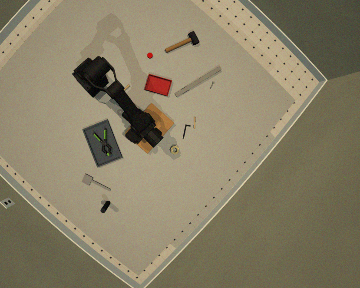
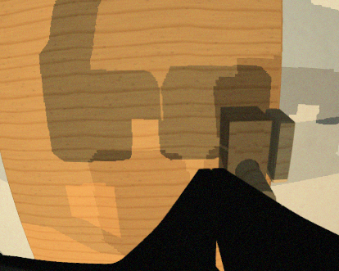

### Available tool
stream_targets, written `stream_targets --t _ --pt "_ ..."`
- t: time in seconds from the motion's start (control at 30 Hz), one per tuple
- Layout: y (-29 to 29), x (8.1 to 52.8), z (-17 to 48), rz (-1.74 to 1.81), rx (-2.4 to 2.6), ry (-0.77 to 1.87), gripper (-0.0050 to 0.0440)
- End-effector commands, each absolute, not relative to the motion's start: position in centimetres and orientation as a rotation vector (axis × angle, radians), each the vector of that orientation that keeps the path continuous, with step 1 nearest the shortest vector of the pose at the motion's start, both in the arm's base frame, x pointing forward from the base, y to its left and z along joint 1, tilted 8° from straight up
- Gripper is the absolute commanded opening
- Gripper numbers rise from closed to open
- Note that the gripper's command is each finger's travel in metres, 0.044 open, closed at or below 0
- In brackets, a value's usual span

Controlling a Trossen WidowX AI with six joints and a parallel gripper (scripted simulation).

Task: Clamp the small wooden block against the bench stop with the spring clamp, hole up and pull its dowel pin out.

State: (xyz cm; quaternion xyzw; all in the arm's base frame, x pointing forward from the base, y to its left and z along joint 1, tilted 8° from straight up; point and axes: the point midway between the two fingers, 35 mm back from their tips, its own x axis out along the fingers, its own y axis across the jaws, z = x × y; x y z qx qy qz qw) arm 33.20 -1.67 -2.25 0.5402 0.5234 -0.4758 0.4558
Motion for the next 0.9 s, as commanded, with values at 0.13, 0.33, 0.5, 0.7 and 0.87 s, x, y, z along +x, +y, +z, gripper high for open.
stream_targets --t 0.13,0.33,0.5,0.7,0.87 --pt "-2.5 33.4 0.2 -1.16 1.339 1.278 0.0" --pt "-2.4 33.1 -0.3 -1.173 1.334 1.289 0.0" --pt "-1.9 33.5 -0.3 -1.169 1.336 1.285 0.0" --pt "-0.9 34.4 -0.3 -1.16 1.339 1.278 0.0" --pt "-1.3 33.8 -0.2 -1.165 1.337 1.282 0.0"
